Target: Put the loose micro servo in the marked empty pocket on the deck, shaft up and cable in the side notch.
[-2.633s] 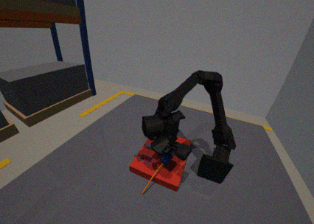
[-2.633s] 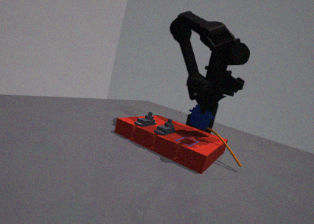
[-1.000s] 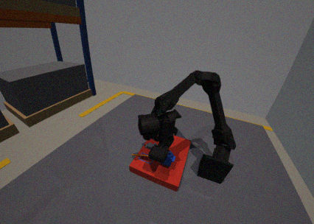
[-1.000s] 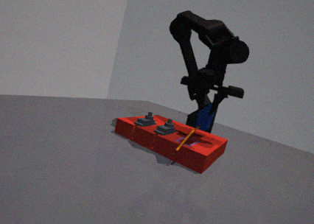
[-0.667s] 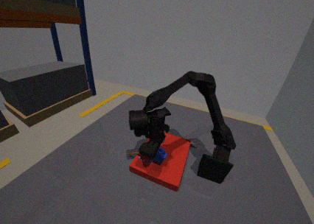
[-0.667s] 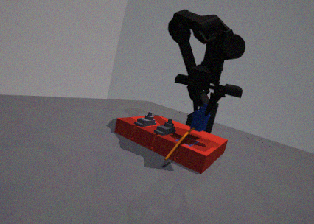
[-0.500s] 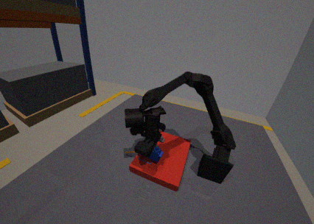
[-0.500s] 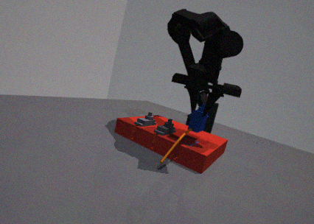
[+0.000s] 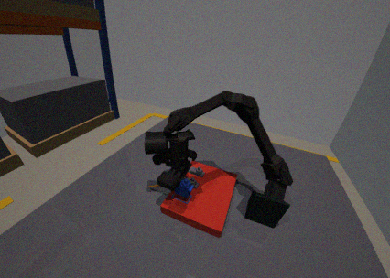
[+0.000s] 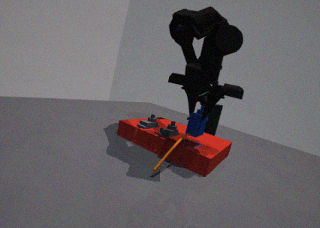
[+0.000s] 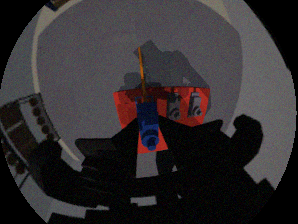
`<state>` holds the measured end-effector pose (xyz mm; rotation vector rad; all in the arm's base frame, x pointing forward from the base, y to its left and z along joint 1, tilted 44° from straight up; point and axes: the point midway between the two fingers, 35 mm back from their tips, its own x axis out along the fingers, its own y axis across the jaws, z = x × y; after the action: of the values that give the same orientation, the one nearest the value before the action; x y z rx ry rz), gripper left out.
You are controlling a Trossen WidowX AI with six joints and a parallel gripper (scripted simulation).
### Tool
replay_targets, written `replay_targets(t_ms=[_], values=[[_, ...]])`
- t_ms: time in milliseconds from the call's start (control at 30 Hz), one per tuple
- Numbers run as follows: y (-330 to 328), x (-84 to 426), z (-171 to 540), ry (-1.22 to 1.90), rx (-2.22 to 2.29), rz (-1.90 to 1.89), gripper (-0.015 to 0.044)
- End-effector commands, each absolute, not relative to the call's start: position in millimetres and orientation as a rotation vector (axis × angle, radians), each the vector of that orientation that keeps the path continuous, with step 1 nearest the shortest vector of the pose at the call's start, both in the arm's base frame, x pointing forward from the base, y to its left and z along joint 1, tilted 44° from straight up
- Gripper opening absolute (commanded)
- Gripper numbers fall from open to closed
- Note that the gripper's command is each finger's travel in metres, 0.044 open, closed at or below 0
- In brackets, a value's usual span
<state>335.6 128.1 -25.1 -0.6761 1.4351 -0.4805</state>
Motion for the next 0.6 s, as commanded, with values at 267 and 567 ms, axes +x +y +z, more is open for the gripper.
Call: replay_targets(t_ms=[267,567], values=[[117.0,340.2,-36.7,1.43,-0.679,-0.48,0.0],[116.3,340.4,-37.4,1.43,-0.679,-0.48,0.0]])
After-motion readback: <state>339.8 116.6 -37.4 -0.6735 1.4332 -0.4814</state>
